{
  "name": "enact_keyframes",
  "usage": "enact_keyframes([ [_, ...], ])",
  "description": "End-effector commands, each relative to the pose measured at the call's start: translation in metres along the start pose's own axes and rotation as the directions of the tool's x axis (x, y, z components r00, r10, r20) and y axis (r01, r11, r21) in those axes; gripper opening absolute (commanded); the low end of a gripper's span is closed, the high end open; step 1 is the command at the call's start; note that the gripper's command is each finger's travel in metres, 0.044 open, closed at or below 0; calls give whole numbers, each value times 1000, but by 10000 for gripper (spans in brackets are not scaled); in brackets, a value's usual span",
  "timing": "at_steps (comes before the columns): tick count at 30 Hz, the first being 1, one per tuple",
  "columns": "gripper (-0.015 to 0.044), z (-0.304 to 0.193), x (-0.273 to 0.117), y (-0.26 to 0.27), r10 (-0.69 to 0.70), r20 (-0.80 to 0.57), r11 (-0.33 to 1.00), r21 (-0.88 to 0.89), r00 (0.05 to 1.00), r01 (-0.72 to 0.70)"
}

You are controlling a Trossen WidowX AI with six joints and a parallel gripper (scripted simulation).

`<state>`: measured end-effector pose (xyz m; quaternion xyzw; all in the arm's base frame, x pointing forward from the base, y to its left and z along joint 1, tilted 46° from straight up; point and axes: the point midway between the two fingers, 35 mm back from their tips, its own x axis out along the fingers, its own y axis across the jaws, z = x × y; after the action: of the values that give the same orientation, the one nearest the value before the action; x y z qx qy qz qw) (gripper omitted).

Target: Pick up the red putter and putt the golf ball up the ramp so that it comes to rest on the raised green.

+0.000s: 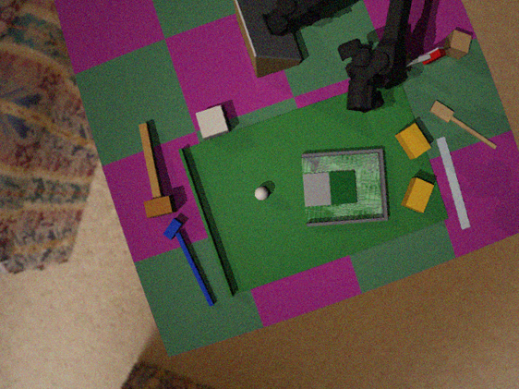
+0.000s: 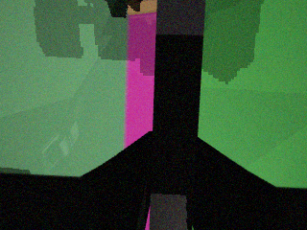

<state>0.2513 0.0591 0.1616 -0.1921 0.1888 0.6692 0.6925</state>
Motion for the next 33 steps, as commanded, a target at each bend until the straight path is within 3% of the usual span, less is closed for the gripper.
enact_keyframes([
  [1,0,-21,-11,-13,-25,-29,991,128,999,28],
  [16,0,-116,-48,-38,-58,-130,792,598,990,125],
  [33,0,-230,-85,-27,-58,-204,317,924,977,212],
])
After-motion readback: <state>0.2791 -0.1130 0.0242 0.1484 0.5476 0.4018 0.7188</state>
